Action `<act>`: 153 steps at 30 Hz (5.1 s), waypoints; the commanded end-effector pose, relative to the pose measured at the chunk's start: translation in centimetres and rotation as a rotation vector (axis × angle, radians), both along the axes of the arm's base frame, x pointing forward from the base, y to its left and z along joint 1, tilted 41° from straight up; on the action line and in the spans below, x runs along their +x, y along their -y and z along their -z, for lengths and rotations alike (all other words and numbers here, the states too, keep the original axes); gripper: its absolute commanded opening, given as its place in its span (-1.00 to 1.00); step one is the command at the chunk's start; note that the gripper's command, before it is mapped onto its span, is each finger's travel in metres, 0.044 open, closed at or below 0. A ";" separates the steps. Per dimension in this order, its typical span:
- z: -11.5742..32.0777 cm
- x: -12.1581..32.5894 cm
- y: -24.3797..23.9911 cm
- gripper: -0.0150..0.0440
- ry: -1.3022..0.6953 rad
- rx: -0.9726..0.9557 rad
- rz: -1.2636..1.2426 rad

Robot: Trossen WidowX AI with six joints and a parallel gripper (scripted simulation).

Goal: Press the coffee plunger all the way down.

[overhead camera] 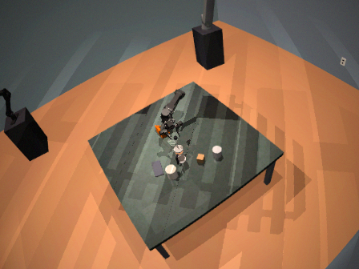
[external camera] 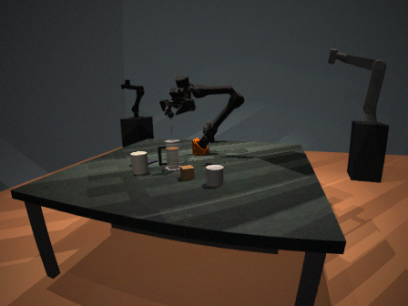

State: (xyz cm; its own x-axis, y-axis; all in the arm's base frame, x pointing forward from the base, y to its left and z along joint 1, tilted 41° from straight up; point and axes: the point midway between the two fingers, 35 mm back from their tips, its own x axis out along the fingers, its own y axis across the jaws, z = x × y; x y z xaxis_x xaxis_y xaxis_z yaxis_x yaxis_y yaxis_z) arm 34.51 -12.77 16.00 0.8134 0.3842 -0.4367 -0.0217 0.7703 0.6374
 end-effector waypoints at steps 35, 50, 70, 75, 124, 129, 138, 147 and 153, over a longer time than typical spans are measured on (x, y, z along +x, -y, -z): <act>2.9 0.3 -1.8 -0.08 -0.007 -0.002 0.003; 4.9 0.3 -3.3 -0.08 -0.007 -0.002 0.003; 7.3 0.2 -5.4 -0.08 -0.005 0.001 0.004; 7.9 0.3 -5.9 -0.08 -0.003 0.002 0.005; 8.4 1.2 -6.0 -0.08 0.000 0.003 0.005; 8.1 1.2 -5.7 -0.08 0.011 -0.004 0.012; 8.1 1.2 -5.7 0.19 0.011 -0.004 0.012; 8.1 1.2 -5.7 0.99 0.011 -0.004 0.012; 7.3 1.2 -4.9 1.00 0.006 -0.005 0.011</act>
State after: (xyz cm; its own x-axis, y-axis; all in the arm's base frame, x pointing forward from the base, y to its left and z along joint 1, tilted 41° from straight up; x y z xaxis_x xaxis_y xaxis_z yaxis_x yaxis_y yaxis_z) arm 35.59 -7.12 7.86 0.8174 0.3759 -0.4366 -0.0130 0.7697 0.6383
